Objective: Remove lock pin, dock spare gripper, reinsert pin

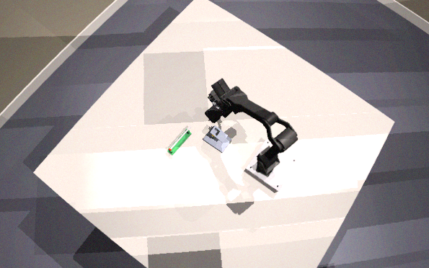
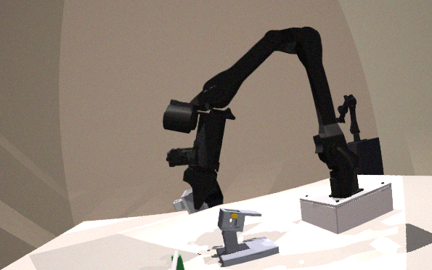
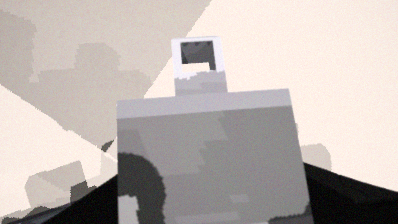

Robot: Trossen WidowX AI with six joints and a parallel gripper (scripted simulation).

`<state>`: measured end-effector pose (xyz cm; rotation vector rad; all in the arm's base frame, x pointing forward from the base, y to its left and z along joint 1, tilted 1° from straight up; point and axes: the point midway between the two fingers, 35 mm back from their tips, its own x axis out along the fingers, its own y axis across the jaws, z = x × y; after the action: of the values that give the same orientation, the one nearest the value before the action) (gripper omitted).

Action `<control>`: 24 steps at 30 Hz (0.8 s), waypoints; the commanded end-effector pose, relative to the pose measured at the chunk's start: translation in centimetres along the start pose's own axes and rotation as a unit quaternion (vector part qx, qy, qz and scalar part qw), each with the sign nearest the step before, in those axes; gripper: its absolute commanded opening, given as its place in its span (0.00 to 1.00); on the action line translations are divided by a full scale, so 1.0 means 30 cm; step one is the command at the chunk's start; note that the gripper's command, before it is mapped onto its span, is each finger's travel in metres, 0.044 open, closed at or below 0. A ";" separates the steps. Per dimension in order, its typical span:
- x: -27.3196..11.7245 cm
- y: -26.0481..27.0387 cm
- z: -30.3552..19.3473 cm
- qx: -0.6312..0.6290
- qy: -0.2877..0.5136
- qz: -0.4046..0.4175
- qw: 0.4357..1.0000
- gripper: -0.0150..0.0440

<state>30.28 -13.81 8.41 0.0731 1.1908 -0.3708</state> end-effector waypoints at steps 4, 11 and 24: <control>-0.015 0.044 -0.021 -0.052 0.028 -0.022 0.998 0.25; -0.033 0.085 -0.058 -0.110 0.064 -0.046 0.991 0.25; -0.071 0.144 -0.132 -0.221 0.131 -0.093 0.962 0.25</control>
<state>27.57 -8.53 7.96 -0.3369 1.5049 -0.2629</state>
